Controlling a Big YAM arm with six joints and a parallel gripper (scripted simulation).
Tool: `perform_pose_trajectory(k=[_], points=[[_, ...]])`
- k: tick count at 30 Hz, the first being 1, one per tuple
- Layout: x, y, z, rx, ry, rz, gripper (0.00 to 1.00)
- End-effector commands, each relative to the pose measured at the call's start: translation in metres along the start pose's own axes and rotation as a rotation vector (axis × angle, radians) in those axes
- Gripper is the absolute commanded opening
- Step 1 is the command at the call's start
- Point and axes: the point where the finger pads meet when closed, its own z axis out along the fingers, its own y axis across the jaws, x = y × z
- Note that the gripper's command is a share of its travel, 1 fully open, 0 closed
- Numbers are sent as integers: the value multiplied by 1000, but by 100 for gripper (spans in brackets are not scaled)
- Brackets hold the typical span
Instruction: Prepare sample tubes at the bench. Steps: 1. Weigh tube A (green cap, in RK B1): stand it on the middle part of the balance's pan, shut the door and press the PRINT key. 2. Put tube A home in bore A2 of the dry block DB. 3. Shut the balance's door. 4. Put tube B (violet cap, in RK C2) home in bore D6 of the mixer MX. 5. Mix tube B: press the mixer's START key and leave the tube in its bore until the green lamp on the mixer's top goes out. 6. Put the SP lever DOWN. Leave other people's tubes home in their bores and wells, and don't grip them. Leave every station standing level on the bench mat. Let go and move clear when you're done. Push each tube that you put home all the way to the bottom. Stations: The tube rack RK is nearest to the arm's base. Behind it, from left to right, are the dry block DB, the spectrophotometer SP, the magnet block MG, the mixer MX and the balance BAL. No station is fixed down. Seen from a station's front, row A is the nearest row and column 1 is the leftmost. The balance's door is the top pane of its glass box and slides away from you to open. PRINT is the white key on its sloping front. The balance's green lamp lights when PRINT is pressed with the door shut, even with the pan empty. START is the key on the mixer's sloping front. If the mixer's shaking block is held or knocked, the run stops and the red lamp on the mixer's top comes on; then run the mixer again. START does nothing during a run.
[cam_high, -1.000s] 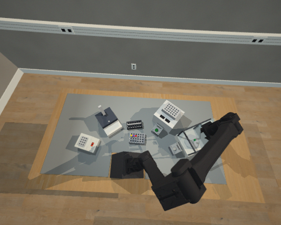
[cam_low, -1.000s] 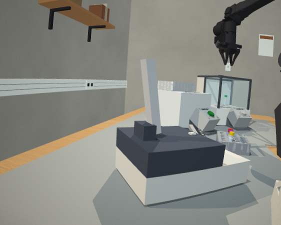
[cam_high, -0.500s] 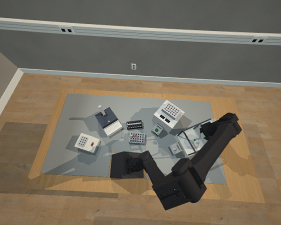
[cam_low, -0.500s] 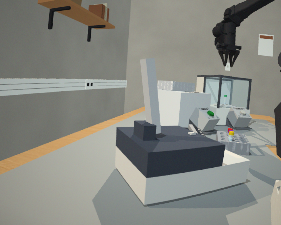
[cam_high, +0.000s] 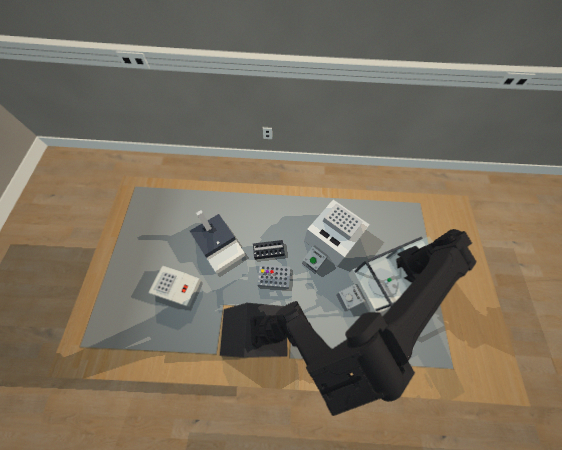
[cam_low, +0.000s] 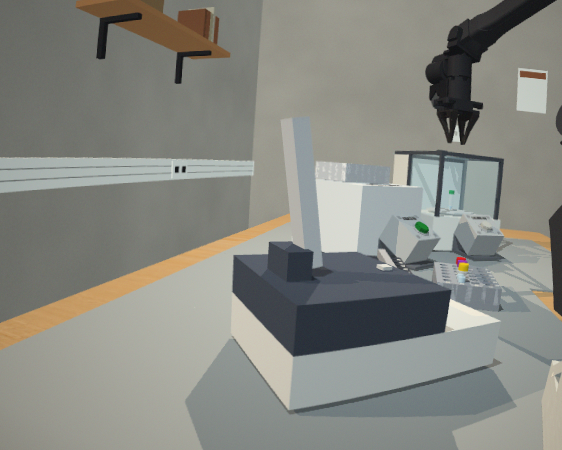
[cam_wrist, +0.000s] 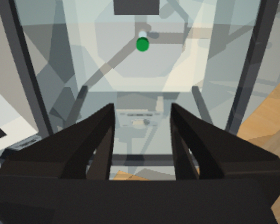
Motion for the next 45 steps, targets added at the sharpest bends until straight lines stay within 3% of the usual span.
perform_pose_trajectory(k=[1,11,15,16,18,29,32,33,35,45], points=[[-6,-3,6,1,-14,5,36],[-6,-2,25,2,-10,3,36],[-6,-3,25,1,-16,5,36],[-21,-5,13,-5,-55,14,36],[-6,-2,34,2,-8,3,36],[-6,-3,51,2,-12,4,36],[-6,-3,51,1,-15,5,36],[-21,-4,39,-4,-54,14,36],[-5,-3,59,2,-8,3,36],[-7,-3,74,2,-11,3,36]])
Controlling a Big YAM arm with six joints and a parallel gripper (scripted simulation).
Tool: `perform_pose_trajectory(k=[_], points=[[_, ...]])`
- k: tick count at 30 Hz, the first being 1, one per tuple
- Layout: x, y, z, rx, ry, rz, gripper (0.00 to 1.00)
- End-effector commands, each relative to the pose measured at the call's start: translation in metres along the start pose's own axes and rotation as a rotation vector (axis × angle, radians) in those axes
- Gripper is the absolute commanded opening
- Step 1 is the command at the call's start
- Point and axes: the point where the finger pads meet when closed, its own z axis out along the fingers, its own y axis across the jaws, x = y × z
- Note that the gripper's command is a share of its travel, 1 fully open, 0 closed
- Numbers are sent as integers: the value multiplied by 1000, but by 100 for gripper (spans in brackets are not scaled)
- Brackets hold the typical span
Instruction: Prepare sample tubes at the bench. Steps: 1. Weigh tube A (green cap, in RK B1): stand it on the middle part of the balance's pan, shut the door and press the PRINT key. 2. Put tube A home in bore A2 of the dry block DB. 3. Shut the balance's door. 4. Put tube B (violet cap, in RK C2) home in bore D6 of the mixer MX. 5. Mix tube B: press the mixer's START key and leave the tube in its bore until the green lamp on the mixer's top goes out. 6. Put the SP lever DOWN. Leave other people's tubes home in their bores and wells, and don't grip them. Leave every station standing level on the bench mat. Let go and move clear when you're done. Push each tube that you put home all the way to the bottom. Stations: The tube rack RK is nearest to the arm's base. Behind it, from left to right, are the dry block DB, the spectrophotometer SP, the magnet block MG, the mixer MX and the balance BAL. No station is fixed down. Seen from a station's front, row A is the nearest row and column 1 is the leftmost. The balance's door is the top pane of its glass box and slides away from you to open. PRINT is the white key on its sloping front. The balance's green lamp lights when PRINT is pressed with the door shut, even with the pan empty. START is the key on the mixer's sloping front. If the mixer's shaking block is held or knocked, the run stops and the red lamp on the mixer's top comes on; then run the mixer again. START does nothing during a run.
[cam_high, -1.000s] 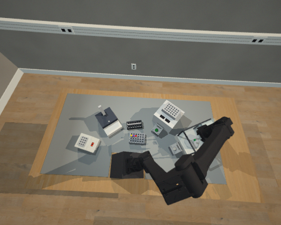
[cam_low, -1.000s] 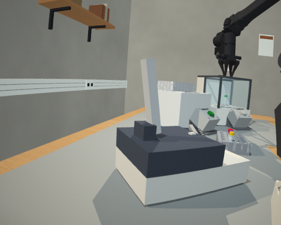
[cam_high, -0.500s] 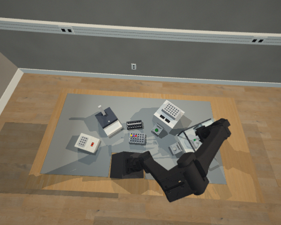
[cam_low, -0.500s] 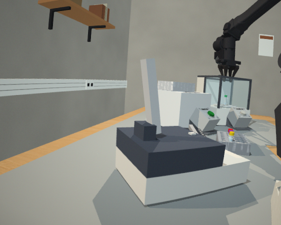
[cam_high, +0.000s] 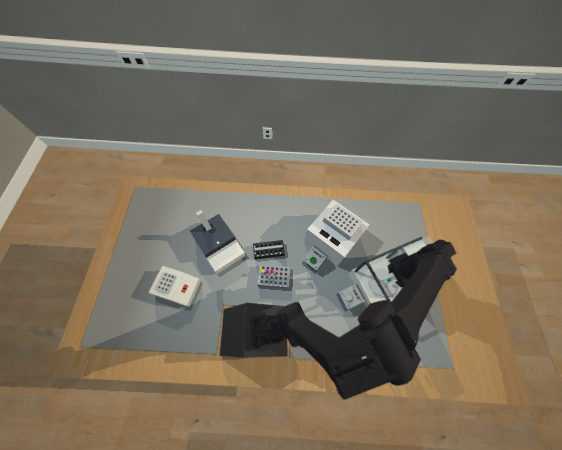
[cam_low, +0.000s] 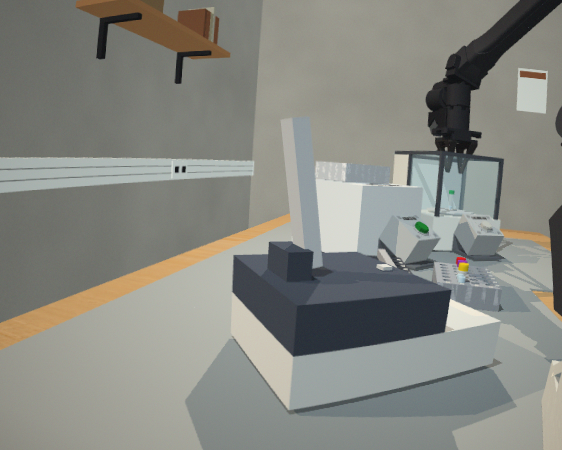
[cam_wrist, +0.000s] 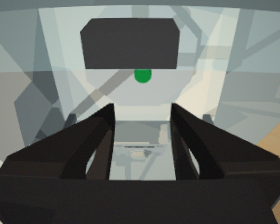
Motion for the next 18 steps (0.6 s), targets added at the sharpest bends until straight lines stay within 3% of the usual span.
perform_pose_trajectory(k=[1,4,5,7,18], points=[[-5,-3,9,2,-10,2,36],[-5,-3,9,2,-13,3,36],[-21,-5,-6,-3,-61,15,36],[-6,-3,15,2,-12,3,36],[-5,-3,34,2,-9,2,36]])
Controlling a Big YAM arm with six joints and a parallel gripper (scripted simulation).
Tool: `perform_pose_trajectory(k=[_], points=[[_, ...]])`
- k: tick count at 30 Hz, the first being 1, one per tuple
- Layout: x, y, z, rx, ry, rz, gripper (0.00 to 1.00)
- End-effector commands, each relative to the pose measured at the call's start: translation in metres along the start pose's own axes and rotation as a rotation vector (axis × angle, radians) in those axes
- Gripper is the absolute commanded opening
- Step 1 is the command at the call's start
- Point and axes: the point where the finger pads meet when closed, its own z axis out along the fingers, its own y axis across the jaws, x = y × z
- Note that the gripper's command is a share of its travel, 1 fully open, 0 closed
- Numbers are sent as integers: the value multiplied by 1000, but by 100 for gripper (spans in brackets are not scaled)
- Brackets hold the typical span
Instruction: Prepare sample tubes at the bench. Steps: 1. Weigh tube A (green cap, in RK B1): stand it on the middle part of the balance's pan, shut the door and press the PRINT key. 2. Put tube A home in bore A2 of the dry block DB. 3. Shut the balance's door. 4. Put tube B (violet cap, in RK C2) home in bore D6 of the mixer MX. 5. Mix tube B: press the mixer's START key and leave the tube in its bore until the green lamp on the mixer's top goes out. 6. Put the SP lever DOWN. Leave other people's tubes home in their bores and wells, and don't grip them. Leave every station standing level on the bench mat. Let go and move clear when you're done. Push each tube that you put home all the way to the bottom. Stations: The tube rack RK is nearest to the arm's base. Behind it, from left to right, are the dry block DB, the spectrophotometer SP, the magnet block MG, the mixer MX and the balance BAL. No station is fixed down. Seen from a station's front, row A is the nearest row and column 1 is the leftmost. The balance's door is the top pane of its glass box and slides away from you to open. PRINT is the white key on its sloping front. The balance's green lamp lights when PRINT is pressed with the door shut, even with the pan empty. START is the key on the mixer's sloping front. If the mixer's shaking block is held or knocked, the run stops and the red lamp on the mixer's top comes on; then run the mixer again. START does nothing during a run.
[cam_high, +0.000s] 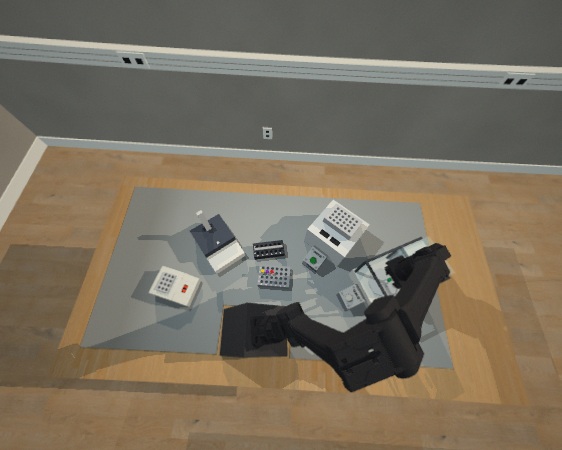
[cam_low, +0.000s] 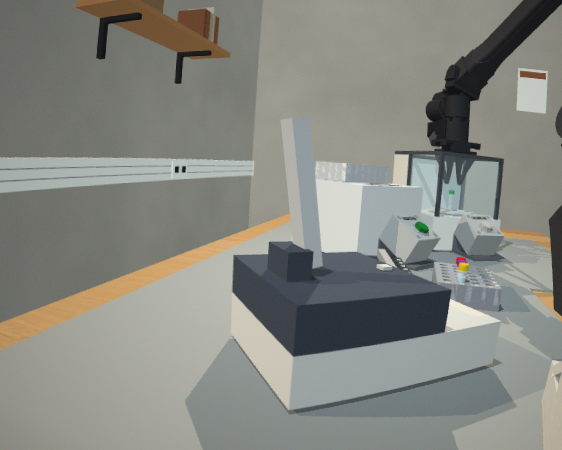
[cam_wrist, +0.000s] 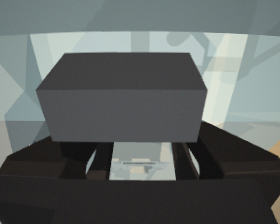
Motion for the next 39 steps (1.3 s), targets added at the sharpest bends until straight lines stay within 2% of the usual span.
perform_pose_trajectory(k=[1,3,4,5,39], points=[[-4,-3,9,3,-8,2,36],[-4,-3,9,3,-8,2,36],[-21,-6,-9,-2,-64,16,36],[-18,-6,0,0,-44,11,36],[-15,-2,-3,-3,-41,10,36]])
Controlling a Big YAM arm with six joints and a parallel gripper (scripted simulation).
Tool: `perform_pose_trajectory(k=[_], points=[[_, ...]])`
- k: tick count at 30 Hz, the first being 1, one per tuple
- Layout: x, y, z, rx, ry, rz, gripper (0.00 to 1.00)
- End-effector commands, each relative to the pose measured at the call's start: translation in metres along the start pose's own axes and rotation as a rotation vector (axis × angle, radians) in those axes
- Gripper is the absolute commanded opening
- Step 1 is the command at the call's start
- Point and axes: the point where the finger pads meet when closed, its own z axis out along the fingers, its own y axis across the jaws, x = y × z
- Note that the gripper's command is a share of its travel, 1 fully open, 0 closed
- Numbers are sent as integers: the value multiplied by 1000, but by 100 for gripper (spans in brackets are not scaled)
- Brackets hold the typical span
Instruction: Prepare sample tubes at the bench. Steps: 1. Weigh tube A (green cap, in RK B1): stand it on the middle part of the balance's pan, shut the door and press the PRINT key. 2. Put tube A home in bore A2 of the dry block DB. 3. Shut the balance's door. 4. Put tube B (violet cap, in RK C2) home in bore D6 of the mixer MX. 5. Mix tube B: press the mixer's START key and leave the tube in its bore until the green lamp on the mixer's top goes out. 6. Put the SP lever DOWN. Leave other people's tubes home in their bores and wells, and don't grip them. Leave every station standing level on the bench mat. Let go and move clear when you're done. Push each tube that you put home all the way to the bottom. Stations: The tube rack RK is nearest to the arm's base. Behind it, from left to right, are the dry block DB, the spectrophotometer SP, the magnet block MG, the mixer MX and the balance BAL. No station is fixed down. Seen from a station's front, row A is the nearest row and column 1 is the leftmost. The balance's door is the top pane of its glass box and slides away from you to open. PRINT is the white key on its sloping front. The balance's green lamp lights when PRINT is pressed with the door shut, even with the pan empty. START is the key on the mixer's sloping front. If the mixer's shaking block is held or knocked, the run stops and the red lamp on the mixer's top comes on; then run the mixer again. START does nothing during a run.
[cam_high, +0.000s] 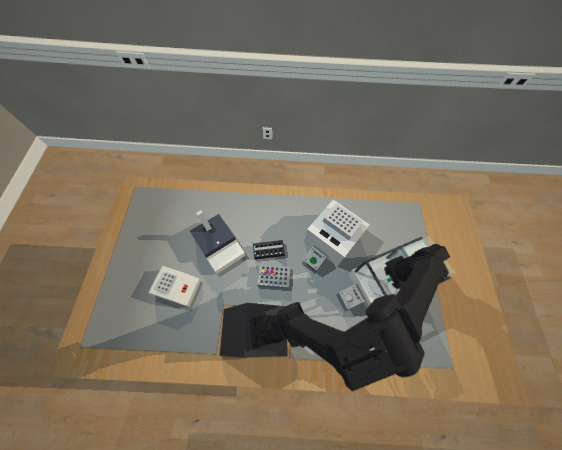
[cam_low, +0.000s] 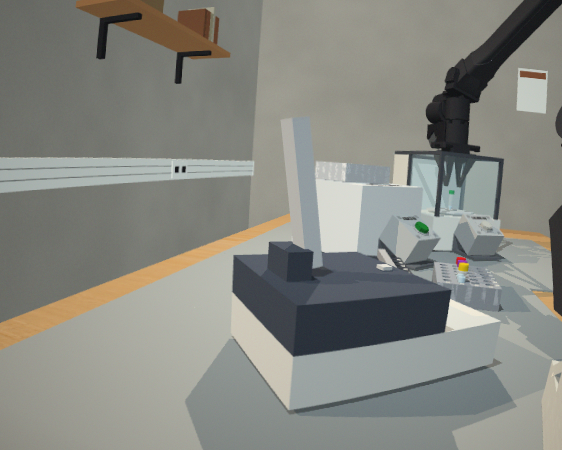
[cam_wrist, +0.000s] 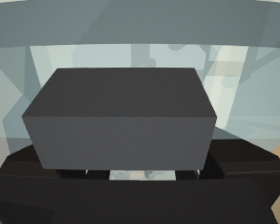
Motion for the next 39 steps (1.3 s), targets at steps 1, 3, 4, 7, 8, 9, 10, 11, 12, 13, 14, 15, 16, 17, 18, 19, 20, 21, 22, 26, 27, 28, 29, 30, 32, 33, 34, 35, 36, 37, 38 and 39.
perform_pose_trajectory(k=[1,3,4,7,8,9,10,11,12,13,14,15,16,17,18,19,20,21,22,26,27,28,29,30,32,33,34,35,36,37,38,39], points=[[-14,-2,-9,-3,-35,9,36],[-14,-2,-9,-3,-35,9,36],[-14,-2,-9,-3,-35,9,36],[-16,-5,-3,1,-34,12,36],[-14,-5,1,2,-25,10,36],[-12,-5,3,3,-20,9,36],[-9,-4,5,3,-15,7,36],[-8,-4,6,3,-12,7,36],[-6,-3,8,2,-9,4,36],[-5,-3,7,2,-10,3,36],[-5,-3,7,2,-10,3,36],[-5,-3,7,2,-10,3,36],[-11,-5,1,1,-30,11,36],[-10,-5,4,2,-23,9,36],[-6,-4,8,3,-12,6,36],[-4,-4,12,3,-4,4,36],[-3,-4,13,4,-2,4,36],[-3,-3,13,3,-2,3,36],[-5,-2,12,2,-8,3,36],[-5,-5,11,3,-14,7,36],[-8,-5,11,3,-17,9,36],[-6,-4,14,3,-10,5,36],[-4,-3,16,2,-6,3,36],[-3,-2,18,2,-2,1,36],[-3,-2,18,2,-2,1,36],[-14,-5,8,1,-33,12,36],[-14,-5,9,2,-30,11,36],[-12,-5,11,2,-26,10,36],[-10,-5,15,3,-17,8,36],[-7,-4,18,3,-11,6,36],[-5,-4,20,3,-6,4,36],[-3,-3,21,2,-3,2,36]])
